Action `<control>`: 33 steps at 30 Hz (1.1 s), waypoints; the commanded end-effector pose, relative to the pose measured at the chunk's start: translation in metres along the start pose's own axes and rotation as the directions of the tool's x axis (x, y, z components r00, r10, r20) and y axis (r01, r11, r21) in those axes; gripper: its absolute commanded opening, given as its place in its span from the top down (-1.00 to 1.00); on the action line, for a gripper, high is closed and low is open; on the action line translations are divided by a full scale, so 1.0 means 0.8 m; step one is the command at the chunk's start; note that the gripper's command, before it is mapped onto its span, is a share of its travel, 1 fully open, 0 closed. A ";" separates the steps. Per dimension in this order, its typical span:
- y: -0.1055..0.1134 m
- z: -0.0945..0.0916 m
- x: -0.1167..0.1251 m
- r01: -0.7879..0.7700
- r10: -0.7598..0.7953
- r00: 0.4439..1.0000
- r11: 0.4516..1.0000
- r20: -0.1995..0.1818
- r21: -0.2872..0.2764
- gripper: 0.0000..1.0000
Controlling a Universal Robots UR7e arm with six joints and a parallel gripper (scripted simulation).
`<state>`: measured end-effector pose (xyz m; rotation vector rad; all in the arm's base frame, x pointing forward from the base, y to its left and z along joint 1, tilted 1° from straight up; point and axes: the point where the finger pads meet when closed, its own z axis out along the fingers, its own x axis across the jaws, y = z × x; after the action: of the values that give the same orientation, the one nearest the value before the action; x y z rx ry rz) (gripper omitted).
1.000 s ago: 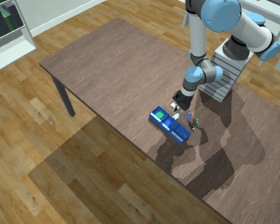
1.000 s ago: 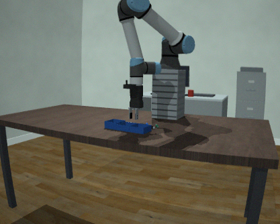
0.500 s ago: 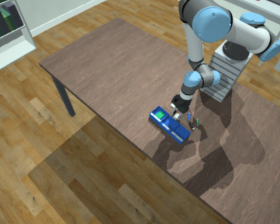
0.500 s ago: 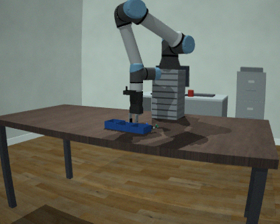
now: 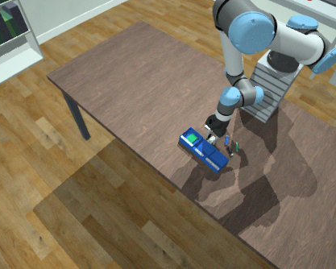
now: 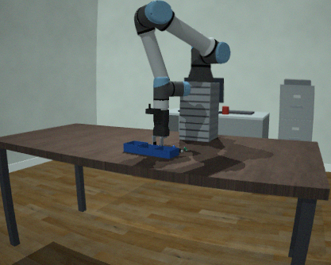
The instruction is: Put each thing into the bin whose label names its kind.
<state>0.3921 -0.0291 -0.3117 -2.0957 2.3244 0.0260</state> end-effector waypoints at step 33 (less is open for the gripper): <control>-0.001 0.000 0.000 0.000 0.000 1.000 1.000 0.000 0.001 0.02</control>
<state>0.3921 -0.0291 -0.3117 -2.0957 2.3244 0.0261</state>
